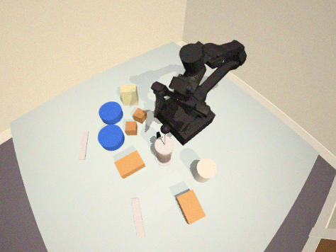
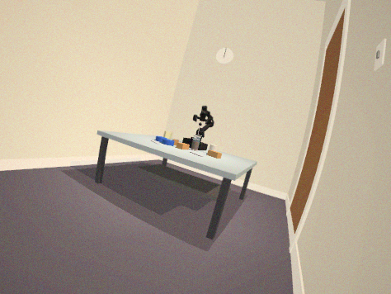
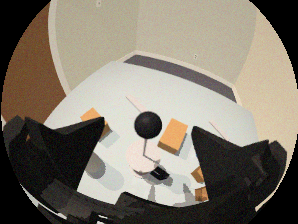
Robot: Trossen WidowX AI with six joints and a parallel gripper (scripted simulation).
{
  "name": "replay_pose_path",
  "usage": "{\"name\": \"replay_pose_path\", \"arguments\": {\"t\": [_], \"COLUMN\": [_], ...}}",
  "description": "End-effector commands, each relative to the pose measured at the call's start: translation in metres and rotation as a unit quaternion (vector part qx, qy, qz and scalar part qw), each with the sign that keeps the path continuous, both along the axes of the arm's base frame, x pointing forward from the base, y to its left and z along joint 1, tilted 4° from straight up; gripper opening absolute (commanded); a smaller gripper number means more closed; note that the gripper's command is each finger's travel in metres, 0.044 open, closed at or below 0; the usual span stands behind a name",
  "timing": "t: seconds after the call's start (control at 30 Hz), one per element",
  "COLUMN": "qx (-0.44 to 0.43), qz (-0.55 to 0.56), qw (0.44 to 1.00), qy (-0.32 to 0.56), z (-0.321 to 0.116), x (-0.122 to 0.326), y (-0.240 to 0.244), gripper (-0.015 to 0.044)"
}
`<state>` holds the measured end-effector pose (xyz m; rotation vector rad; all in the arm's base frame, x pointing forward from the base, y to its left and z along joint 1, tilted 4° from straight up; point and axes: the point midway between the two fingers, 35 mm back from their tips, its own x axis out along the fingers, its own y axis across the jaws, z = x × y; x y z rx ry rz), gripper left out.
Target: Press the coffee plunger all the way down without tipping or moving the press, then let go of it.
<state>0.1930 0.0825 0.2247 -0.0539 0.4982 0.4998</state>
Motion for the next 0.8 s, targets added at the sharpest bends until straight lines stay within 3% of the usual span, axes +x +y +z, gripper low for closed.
{"name": "replay_pose_path", "arguments": {"t": [0.0, 0.3, 0.7, 0.77], "qx": [0.000, 0.001, 0.001, 0.001], "qz": [-0.002, -0.002, -0.002, -0.002], "qw": [1.000, 1.000, 1.000, 1.000], "qy": [0.003, 0.002, 0.002, 0.002], "z": [-0.0051, -0.0112, -0.0112, -0.0112], "x": [0.0063, 0.0146, 0.0146, 0.0146], "y": [0.0032, 0.0093, 0.0093, 0.0093], "gripper": [0.0440, 0.0440, 0.0126, 0.0126]}}
